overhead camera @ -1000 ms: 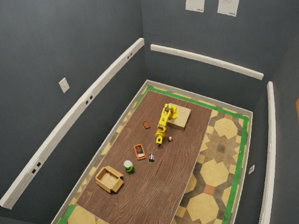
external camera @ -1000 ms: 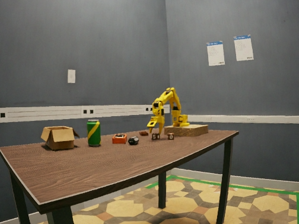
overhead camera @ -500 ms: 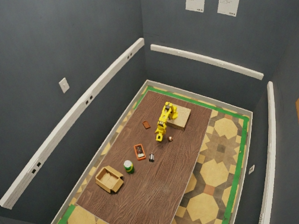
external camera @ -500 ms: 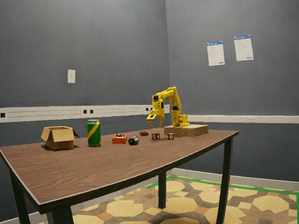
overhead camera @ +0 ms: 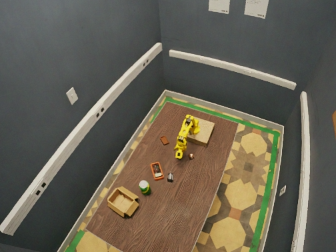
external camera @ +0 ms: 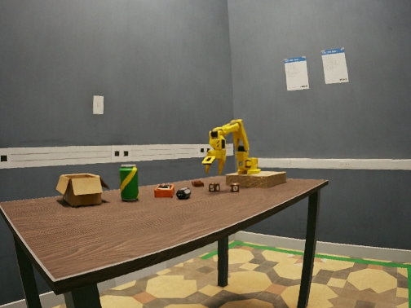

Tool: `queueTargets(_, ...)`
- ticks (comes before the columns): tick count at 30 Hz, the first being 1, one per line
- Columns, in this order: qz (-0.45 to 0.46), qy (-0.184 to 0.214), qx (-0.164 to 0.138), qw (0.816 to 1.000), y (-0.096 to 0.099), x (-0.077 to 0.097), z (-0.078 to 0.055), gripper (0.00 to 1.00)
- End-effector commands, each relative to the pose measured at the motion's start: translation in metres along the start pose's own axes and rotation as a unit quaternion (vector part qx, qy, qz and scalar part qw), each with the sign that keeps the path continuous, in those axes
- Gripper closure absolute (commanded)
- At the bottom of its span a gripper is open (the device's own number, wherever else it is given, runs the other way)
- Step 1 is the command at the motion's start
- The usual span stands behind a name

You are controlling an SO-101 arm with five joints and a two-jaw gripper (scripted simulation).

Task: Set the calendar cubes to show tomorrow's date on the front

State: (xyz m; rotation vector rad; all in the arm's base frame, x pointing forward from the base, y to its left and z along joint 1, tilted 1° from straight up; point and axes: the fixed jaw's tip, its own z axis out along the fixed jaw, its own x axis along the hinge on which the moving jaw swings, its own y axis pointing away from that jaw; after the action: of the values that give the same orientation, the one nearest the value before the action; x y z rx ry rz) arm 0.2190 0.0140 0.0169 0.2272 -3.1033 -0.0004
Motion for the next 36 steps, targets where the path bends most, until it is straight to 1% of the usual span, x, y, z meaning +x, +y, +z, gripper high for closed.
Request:
queueTargets(1,0.003,-0.011,0.001,1.000,0.001,-0.003,-0.005,0.64)
queueTargets(9,0.003,-0.013,0.001,1.000,0.001,-0.003,-0.006,0.64)
queueTargets(13,0.003,-0.033,0.003,0.999,0.000,-0.007,-0.013,0.64)
queueTargets(17,0.003,-0.076,0.008,0.997,0.000,-0.013,-0.031,0.64)
queueTargets(21,0.003,-0.135,0.014,0.991,-0.001,-0.019,-0.056,0.65)
queueTargets(23,0.003,-0.135,0.014,0.991,-0.001,-0.019,-0.056,0.65)
queueTargets(27,0.003,-0.193,0.021,0.981,-0.001,-0.023,-0.081,0.65)
queueTargets(30,0.003,-0.227,0.024,0.974,-0.001,-0.023,-0.096,0.65)
queueTargets(33,0.003,-0.248,0.027,0.968,-0.001,-0.023,-0.106,0.65)
queueTargets(36,0.003,-0.256,0.028,0.966,-0.001,-0.023,-0.109,0.65)
